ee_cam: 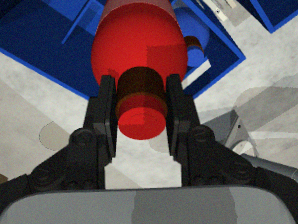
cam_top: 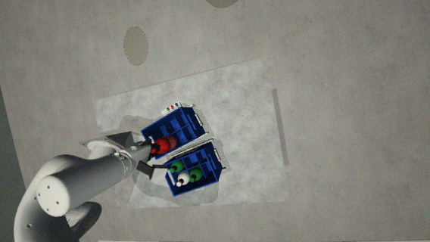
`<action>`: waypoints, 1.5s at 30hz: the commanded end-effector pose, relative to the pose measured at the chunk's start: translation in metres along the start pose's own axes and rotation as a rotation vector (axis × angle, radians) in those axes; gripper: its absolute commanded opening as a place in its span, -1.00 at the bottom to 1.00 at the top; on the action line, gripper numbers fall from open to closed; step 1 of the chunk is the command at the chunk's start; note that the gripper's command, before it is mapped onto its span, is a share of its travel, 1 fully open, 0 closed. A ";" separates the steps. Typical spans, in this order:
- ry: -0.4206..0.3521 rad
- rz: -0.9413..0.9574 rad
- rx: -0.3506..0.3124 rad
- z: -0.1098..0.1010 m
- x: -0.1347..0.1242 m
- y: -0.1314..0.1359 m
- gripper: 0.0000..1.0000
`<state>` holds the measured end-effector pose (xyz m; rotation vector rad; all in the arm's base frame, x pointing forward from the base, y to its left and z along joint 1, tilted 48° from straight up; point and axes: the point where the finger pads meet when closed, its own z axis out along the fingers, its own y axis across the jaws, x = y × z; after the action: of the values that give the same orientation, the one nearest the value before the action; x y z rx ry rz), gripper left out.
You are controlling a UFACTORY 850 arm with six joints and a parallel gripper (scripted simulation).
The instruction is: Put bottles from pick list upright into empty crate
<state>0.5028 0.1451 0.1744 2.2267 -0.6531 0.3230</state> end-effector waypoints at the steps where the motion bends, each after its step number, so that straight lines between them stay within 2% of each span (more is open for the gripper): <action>1: 0.001 0.001 0.002 0.002 0.000 0.000 -1.00; 45: 0.001 0.001 0.002 0.040 0.001 0.000 -1.00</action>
<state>0.5037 0.1152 0.1478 2.2265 -0.6530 0.3227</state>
